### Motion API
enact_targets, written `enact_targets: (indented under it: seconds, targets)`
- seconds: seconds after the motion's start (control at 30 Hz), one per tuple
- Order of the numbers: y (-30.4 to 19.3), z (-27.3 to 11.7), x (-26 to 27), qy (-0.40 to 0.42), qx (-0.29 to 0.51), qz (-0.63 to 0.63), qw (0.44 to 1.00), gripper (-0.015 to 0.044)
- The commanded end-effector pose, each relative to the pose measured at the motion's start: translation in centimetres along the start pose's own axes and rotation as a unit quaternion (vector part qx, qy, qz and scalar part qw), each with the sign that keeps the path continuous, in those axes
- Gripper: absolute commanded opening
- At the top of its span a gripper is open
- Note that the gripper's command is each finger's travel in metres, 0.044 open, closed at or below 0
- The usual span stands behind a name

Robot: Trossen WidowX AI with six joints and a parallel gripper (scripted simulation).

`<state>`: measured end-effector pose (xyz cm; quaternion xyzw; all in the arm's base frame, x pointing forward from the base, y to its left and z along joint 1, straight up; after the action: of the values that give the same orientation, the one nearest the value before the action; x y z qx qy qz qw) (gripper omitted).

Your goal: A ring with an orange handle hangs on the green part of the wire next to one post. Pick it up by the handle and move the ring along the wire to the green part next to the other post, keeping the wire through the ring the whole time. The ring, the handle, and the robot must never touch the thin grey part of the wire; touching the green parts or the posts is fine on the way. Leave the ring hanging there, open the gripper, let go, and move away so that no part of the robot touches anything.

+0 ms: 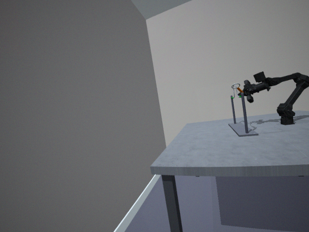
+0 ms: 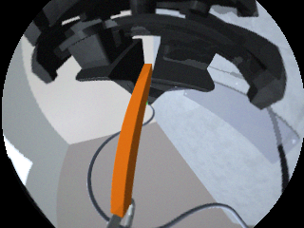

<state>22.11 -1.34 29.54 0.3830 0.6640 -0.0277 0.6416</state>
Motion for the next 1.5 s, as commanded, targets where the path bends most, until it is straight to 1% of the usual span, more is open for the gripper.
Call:
enact_targets:
  seconds: [0.0,0.43,0.8,1.13,1.47]
  targets:
    - [-0.2,0.1,0.0,-0.019,0.0,-0.033,0.999,-0.015]
    - [-0.3,0.2,-0.6,-0.079,-0.011,-0.128,0.989,-0.015]
    - [-0.4,0.2,-0.8,-0.114,-0.017,-0.183,0.976,-0.015]
    - [-0.6,0.3,-0.6,-0.128,-0.02,-0.206,0.97,-0.015]
    - [-1.1,0.6,0.4,-0.118,-0.018,-0.192,0.974,-0.015]
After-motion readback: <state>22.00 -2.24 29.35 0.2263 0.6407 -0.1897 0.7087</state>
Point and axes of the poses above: the point midway between the two fingers, 35 mm back from their tips, its own z axis out along the fingers, its own x axis across the jaws, y = z × x, the point moved 6 cm from there along -z, back along the fingers, and after that the axes turned 1 degree about -z, right-handed, at the moved point
